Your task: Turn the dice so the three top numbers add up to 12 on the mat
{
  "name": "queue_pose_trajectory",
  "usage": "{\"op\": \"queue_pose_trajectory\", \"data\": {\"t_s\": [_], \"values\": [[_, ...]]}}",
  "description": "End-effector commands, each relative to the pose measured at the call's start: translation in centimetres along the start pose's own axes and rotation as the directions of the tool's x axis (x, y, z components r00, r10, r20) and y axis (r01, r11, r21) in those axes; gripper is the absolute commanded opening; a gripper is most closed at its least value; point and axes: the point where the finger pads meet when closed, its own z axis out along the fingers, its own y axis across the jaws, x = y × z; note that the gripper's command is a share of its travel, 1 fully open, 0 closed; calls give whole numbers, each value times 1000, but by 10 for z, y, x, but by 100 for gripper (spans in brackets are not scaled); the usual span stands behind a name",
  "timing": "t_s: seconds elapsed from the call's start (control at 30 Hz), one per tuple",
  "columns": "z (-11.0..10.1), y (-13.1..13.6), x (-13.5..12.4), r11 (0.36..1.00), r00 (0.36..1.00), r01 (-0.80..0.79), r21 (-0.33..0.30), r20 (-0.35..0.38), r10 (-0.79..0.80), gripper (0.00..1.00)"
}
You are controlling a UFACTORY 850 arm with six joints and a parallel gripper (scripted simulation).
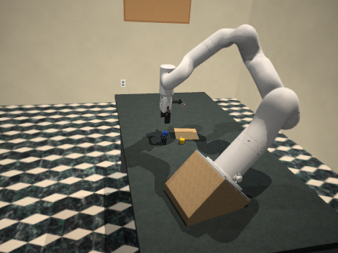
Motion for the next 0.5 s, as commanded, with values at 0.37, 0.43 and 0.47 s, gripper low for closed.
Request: {"op": "queue_pose_trajectory", "data": {"t_s": [0.37, 0.43, 0.47], "values": [[4, 1, 1, 904, 904, -428, 14, 5, 428, 100], [5, 1, 1, 867, 867, -498, 13, 6, 498, 100], [5, 1, 1, 865, 865, -502, 13, 6, 502, 100]]}}
